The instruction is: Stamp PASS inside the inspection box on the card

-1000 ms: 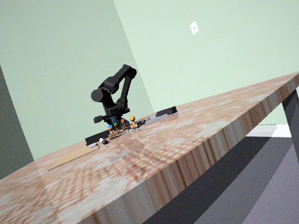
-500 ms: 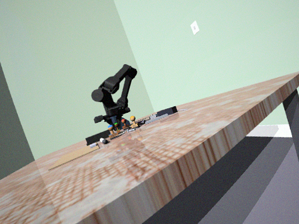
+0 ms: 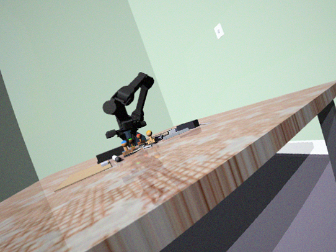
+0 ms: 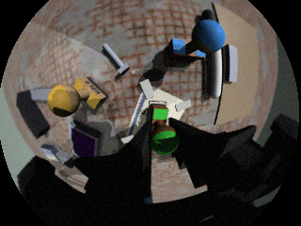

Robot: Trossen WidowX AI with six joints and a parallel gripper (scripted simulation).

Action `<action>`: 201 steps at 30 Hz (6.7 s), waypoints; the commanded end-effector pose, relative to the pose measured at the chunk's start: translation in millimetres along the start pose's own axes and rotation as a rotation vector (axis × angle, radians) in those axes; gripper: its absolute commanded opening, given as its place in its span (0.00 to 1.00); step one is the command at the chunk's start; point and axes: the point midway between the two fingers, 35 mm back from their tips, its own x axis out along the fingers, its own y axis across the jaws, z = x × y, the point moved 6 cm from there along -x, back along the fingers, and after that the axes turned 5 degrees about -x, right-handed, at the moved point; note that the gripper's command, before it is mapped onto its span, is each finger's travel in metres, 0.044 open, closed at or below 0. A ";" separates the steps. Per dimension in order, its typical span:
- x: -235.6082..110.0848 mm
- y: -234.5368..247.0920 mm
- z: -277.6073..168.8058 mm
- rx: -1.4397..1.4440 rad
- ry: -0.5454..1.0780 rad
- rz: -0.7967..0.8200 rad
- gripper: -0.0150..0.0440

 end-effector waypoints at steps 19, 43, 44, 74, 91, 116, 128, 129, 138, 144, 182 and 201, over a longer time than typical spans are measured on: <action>-3.0 0.6 0.9 -0.001 0.002 0.003 0.25; -26.6 -0.9 2.4 0.000 0.002 0.001 0.25; -28.2 -0.9 2.5 0.000 0.002 0.001 0.25; -71.3 7.6 6.3 0.000 0.003 -0.003 0.25; -76.1 115.4 35.3 0.002 0.002 -0.018 0.25; -70.7 221.0 27.6 -0.004 0.003 0.010 0.25; -51.0 220.9 28.6 -0.004 0.003 0.008 0.25; -49.3 220.9 28.6 -0.004 0.003 0.008 0.25; -34.5 221.5 28.4 -0.004 0.003 0.009 0.25; -24.7 222.0 27.9 -0.004 0.003 0.010 0.25; -125.9 219.3 28.3 -0.003 0.004 0.009 0.69; -125.7 219.7 28.5 0.001 0.002 0.011 0.69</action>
